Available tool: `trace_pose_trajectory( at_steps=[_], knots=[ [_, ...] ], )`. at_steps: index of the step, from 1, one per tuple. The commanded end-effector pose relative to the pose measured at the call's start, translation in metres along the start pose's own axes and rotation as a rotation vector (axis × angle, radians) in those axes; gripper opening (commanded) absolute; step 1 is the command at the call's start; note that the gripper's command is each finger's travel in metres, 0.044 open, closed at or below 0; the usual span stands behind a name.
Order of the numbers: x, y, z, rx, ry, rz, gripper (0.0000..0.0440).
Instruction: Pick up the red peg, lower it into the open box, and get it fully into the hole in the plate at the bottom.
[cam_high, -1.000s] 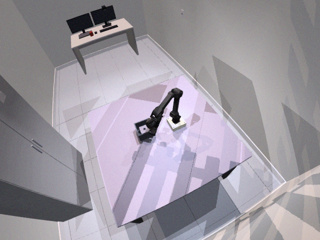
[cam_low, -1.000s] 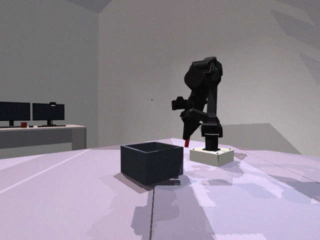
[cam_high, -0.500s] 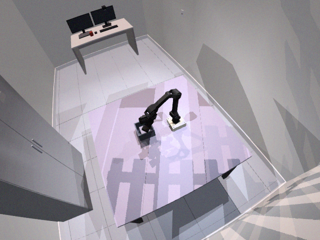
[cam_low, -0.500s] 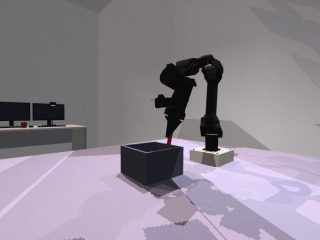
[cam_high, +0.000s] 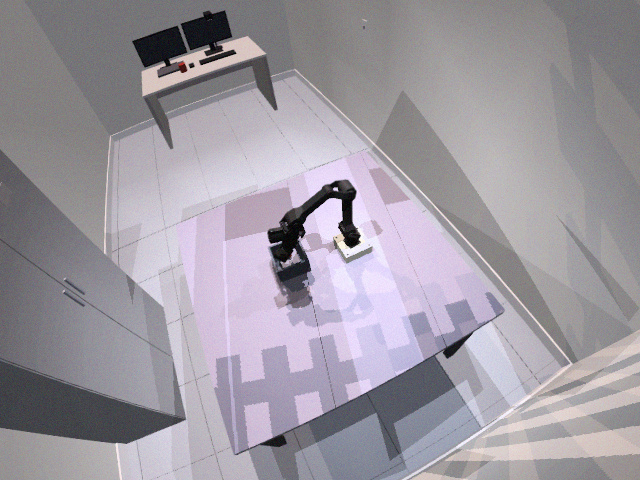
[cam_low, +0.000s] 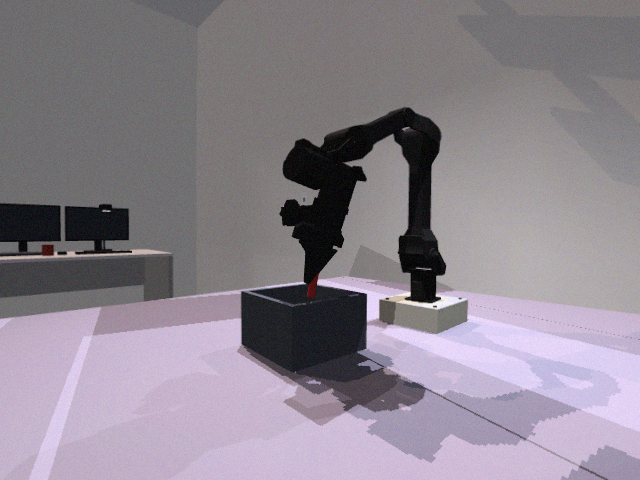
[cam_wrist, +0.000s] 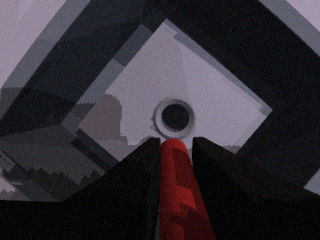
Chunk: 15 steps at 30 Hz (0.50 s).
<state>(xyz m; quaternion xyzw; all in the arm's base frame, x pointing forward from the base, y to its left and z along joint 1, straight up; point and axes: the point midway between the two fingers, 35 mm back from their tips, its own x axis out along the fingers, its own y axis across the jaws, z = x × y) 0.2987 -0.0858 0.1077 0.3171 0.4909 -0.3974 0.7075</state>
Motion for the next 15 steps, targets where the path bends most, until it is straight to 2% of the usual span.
trace_pose_trajectory(
  at_steps=[1,8,10,14,15],
  knots=[
    [0.008,0.001,0.004,0.005,0.014,-0.002,0.0002],
    [0.03,-0.001,0.006,0.006,0.045,-0.022,0.0007],
    [0.036,-0.002,0.006,-0.001,0.053,-0.029,0.0036],
    [0.045,-0.004,0.006,-0.024,0.068,-0.045,0.0126],
    [0.047,-0.005,0.006,-0.034,0.074,-0.053,0.0133]
  ],
)
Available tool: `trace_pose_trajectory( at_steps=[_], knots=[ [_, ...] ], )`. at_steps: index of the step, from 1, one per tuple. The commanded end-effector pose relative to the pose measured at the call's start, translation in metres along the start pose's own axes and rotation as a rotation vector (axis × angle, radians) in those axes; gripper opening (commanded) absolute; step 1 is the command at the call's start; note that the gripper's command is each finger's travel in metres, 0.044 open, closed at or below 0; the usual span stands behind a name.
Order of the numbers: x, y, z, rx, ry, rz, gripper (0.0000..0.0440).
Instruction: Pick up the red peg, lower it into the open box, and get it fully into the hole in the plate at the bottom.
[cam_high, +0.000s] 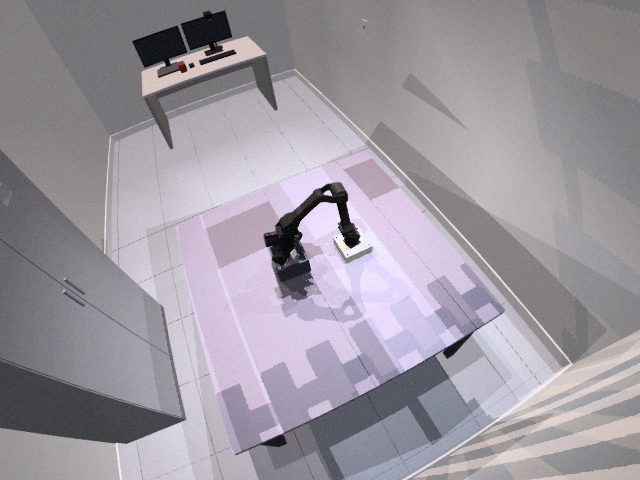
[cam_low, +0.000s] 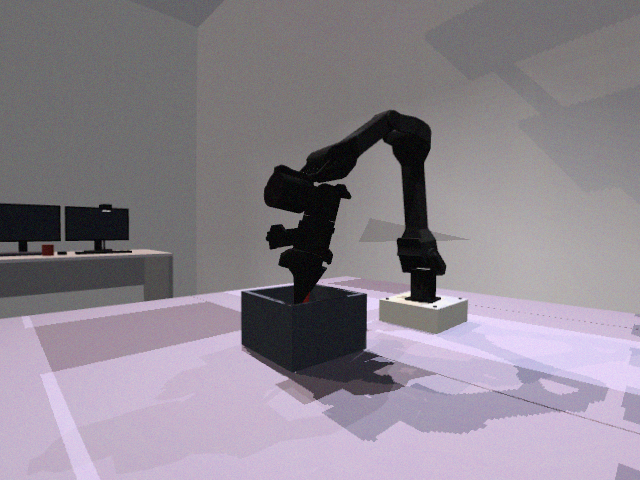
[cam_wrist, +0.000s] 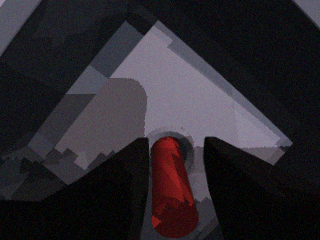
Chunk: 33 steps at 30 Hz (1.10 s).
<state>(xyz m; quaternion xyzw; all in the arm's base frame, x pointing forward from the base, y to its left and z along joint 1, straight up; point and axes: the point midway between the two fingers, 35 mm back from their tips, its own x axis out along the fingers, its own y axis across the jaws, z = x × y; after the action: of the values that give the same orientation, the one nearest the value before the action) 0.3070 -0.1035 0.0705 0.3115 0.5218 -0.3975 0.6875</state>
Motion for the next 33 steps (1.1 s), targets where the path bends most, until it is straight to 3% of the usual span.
trace_pose_trajectory(
  at_steps=[1,12,22,33],
  knots=[
    [0.007,-0.001,0.0,-0.019,0.019,-0.016,0.0136],
    [0.014,0.011,0.025,-0.053,0.011,-0.02,0.02],
    [0.014,0.022,0.055,-0.057,-0.038,0.006,0.044],
    [0.003,0.03,0.091,-0.048,-0.137,0.038,0.044]
  ],
)
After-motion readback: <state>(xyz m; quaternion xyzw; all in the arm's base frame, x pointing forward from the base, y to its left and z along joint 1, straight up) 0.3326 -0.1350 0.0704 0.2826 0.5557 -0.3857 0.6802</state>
